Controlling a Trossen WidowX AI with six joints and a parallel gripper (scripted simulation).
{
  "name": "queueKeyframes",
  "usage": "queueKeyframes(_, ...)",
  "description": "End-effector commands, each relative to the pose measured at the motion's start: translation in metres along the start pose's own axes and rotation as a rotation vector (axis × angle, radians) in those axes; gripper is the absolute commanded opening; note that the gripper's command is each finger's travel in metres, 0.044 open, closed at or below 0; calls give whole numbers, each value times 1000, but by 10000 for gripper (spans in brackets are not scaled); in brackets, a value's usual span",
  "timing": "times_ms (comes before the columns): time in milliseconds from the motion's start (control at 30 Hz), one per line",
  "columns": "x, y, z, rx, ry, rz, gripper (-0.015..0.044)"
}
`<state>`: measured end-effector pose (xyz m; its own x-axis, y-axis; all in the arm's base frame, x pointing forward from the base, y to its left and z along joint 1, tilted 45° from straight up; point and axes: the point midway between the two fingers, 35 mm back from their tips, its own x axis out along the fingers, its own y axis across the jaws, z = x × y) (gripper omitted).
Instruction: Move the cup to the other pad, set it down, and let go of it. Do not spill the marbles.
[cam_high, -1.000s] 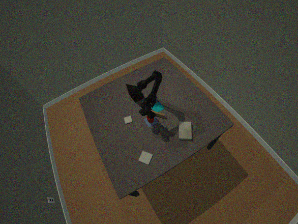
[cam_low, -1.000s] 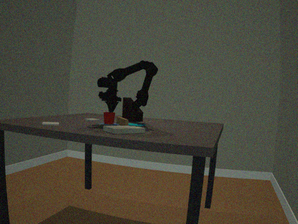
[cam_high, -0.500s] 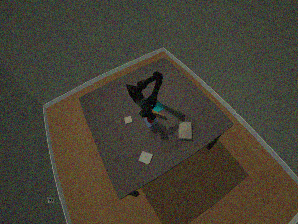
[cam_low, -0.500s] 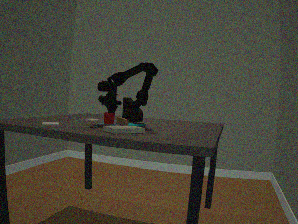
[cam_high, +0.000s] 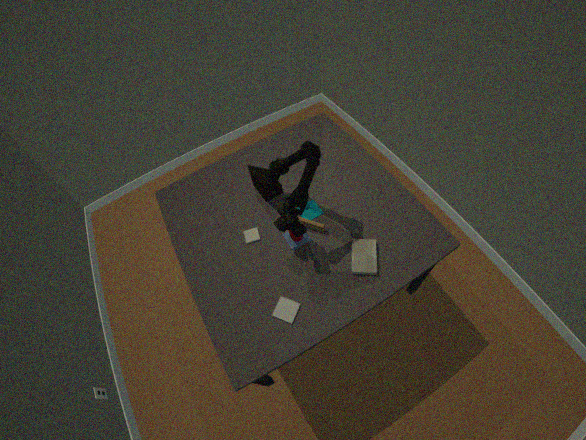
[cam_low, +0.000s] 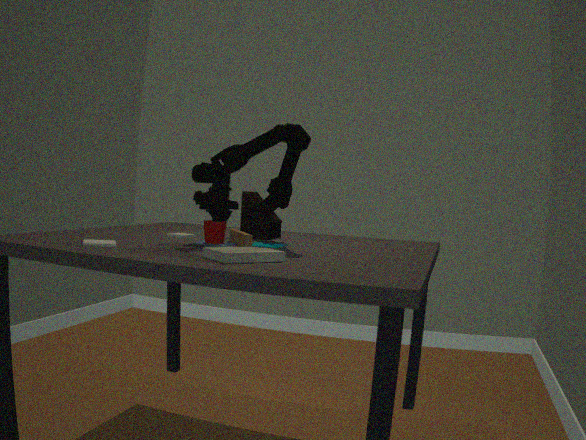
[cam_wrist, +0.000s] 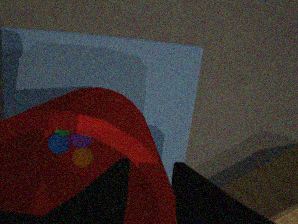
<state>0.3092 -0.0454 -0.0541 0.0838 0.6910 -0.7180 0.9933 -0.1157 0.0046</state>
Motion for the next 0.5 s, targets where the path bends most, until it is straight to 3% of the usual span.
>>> queueKeyframes(0, 0, 0, 0, 0, 0, 1, 36)
queueKeyframes(200, 0, 0, 0, 0, 0, 1, 0)
queueKeyframes(467, -13, 1, 1, 2, -1, 0, 0)
